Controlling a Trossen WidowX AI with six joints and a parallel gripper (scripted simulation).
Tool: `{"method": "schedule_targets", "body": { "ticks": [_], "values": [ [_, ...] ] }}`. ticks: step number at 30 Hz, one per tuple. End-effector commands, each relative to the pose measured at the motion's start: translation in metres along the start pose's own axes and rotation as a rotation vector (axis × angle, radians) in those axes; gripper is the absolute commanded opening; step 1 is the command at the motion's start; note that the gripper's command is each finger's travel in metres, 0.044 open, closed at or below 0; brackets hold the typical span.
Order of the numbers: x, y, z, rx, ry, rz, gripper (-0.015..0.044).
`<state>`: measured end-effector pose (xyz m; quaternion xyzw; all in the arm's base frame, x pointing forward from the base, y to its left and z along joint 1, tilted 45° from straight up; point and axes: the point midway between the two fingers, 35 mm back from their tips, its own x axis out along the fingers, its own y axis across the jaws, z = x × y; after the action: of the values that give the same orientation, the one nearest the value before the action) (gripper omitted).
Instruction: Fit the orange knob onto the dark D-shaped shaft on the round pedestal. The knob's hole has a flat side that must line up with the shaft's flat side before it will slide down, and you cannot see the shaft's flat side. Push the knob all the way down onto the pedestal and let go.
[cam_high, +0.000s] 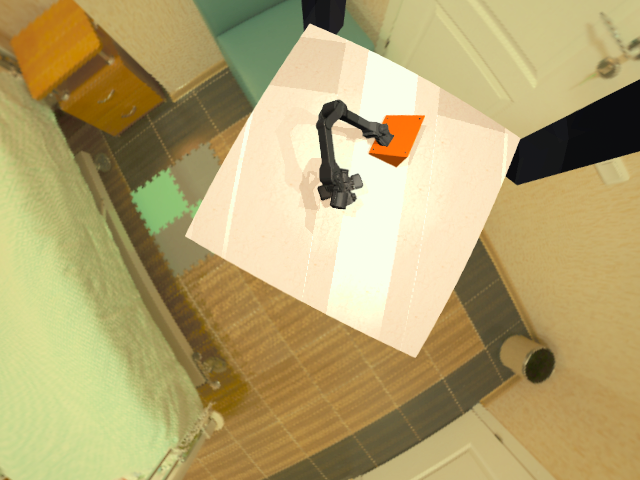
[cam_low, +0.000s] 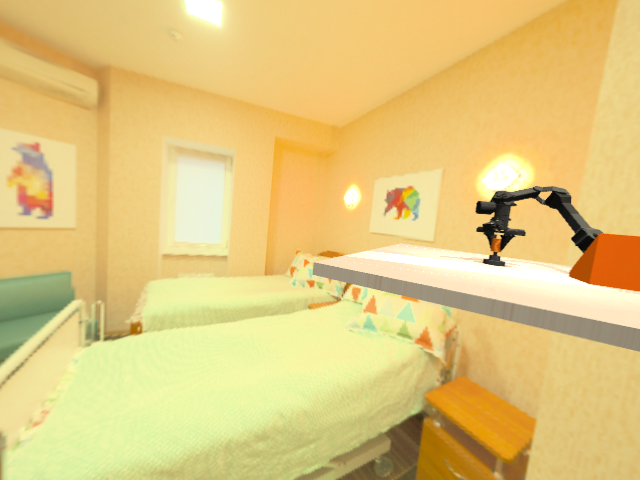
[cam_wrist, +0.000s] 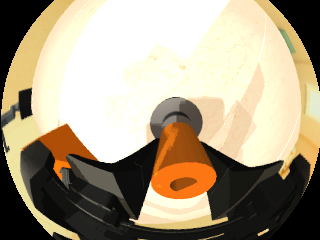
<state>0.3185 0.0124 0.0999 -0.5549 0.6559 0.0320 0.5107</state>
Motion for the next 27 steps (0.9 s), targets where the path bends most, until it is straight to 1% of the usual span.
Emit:
{"method": "schedule_targets", "body": {
  "ticks": [1, 27],
  "values": [
    [0.0012, -0.0002, 0.0013, -0.02, -0.004, -0.002, 0.0],
    [0.01, 0.0004, 0.0014, -0.016, -0.004, -0.003, 0.0]
  ]
}}
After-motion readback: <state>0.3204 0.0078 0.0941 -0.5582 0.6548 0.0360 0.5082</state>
